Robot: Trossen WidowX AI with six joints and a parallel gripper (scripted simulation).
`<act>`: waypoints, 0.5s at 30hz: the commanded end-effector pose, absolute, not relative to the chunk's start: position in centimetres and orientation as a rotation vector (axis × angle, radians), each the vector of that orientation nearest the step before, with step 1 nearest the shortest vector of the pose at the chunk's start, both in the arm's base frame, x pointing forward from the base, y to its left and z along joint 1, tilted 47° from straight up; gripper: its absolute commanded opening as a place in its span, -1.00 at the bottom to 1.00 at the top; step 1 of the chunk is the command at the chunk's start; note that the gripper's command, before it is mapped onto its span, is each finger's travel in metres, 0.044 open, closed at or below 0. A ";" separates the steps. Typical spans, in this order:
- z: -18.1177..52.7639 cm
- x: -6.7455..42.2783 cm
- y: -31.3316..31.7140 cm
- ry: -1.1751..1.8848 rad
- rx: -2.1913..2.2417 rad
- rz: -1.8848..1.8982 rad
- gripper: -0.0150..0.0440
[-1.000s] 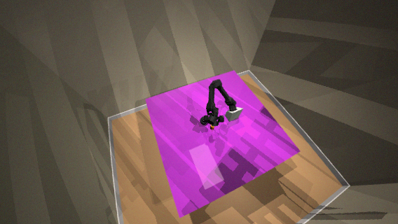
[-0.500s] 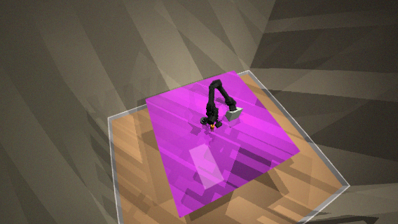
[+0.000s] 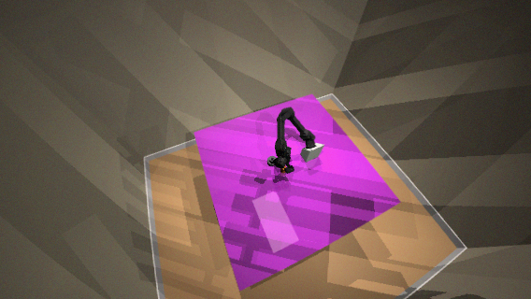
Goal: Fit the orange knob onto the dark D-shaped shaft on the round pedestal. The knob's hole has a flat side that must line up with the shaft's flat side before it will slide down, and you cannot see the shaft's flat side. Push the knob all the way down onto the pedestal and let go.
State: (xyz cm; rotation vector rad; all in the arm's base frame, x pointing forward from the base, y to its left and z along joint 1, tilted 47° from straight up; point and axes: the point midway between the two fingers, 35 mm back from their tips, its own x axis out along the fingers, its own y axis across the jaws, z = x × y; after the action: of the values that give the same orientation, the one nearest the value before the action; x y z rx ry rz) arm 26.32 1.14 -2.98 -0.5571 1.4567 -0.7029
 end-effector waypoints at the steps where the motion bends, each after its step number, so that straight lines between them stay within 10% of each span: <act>1: -3.7 26.3 0.4 1.450 -0.562 -0.698 1.00; 15: -5.2 26.4 -1.2 1.450 -0.561 -0.697 1.00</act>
State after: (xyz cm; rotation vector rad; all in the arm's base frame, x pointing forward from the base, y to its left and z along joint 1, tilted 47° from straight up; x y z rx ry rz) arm 26.49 -0.85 -4.84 -0.5539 1.4473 -0.6975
